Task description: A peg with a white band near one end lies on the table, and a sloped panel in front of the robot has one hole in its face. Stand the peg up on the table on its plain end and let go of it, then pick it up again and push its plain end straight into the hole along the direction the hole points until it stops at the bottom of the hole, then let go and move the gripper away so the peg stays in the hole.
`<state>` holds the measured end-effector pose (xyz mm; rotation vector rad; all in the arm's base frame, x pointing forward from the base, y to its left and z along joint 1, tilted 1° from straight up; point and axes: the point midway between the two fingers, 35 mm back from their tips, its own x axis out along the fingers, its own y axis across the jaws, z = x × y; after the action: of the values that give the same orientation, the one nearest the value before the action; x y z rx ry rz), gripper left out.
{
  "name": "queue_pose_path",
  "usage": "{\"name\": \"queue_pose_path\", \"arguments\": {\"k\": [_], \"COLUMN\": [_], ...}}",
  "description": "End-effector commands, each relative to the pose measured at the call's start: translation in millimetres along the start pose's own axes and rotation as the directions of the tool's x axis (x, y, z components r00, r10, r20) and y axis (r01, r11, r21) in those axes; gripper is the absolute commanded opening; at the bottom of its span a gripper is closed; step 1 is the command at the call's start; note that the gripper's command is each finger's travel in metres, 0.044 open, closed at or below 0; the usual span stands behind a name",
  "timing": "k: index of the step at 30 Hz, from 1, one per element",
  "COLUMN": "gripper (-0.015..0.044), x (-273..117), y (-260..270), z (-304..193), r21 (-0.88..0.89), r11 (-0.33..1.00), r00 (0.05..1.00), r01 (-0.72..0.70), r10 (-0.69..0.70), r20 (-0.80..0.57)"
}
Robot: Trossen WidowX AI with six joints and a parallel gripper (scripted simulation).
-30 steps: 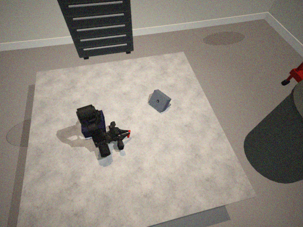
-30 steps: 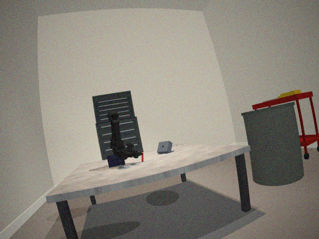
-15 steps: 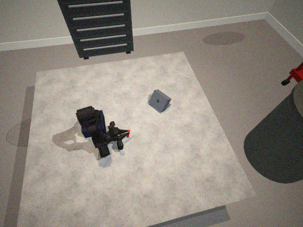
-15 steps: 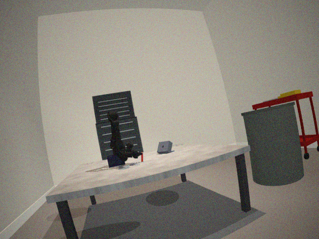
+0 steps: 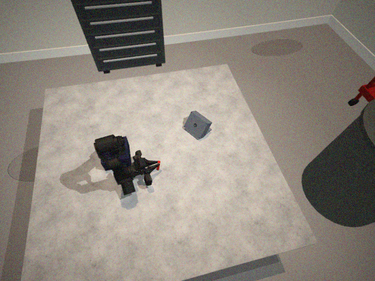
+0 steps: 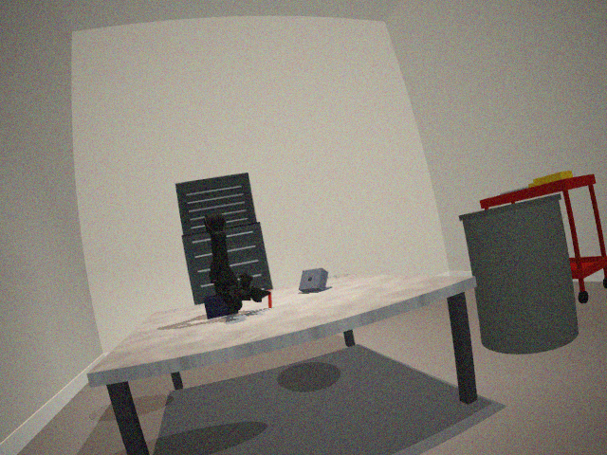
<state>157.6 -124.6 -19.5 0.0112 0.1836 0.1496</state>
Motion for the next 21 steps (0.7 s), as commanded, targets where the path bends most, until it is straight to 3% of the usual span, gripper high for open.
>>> {"name": "queue_pose_path", "arguments": {"k": [1, 21], "gripper": [0.0049, 0.0049], "x": [-1.0, -4.5], "y": [0.2, 2.0], "z": [-1.6, -3.1], "r21": [0.000, 0.007], "r11": [1.000, 1.000], "r00": [1.000, 1.000], "r01": [0.000, 0.004], "r10": [0.000, -0.004], "r20": [-0.001, 0.025]}}
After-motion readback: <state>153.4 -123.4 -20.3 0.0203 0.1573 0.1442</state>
